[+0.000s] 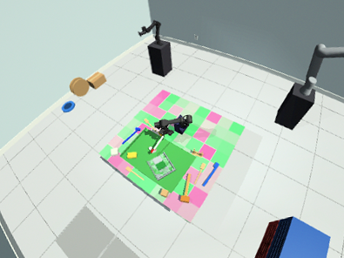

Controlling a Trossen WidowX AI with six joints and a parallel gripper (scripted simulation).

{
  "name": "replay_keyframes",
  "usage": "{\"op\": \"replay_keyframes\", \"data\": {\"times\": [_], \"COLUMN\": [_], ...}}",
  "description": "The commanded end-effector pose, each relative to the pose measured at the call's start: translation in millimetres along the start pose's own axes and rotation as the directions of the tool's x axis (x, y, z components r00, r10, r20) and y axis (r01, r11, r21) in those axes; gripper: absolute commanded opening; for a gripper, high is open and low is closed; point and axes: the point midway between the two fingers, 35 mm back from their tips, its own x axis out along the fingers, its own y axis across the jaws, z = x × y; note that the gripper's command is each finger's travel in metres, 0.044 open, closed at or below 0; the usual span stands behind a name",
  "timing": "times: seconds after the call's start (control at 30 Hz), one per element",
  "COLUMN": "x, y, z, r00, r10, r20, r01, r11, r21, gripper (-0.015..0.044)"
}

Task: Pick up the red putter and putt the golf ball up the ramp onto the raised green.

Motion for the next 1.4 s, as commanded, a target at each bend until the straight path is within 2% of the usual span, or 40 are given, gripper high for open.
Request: {"op": "replay_keyframes", "data": {"times": [0.0,0.13,0.2,0.43,0.73,1.37], "x": [-1.8,-1.4,-1.2,3.5,38.1,61.9], "y": [-26.6,-50.3,-54.3,-54.5,-54.9,-55.4], "z": [-8.0,-19.0,-21.0,-20.8,-21.4,-21.4], "r00": [1.000,1.000,1.000,1.000,1.000,1.000], "r10": [-0.016,-0.024,-0.025,-0.025,-0.024,-0.023], "r20": [-0.002,-0.011,-0.013,-0.013,-0.012,-0.012], "r01": [0.016,0.026,0.028,0.028,0.027,0.026], "r11": [0.981,0.930,0.918,0.918,0.918,0.918], "r21": [0.191,0.367,0.395,0.395,0.395,0.395], "gripper": [0.0000,0.0000,0.0000,0.0000,0.0000,0.0000]}}
